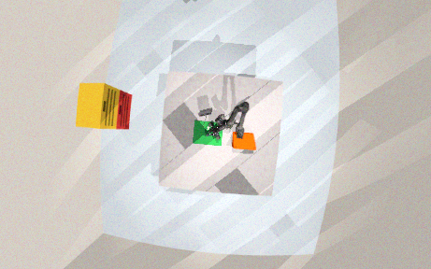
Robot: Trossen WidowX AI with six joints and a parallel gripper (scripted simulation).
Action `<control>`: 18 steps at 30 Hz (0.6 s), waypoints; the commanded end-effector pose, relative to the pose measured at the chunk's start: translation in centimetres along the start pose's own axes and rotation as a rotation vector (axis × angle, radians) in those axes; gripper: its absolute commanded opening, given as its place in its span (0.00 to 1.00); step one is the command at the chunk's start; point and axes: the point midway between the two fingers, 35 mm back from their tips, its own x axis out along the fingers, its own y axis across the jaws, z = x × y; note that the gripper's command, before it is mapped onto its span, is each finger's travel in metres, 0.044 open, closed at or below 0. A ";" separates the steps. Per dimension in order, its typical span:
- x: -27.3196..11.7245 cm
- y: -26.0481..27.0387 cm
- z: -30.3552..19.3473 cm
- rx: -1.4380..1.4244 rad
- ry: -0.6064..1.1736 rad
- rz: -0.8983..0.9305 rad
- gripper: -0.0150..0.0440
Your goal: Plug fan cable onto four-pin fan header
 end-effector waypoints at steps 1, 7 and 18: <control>0.1 0.2 -0.4 -0.003 -0.002 0.005 0.25; 0.2 0.2 -0.9 -0.003 -0.001 0.006 0.25; 0.3 0.0 -1.1 0.000 0.001 0.001 0.25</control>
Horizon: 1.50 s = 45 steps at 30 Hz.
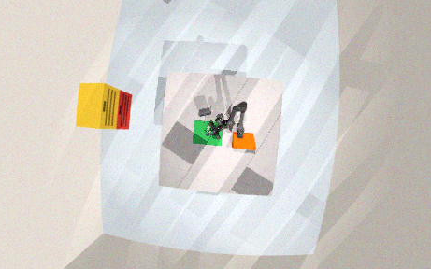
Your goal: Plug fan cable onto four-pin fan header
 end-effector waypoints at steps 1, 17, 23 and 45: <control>0.0 0.0 0.0 0.001 0.000 -0.001 0.25; 0.0 0.0 0.0 0.001 0.000 -0.001 0.25; 0.0 0.0 0.0 0.001 0.000 -0.001 0.25; 0.0 0.0 0.0 0.000 0.000 0.000 0.49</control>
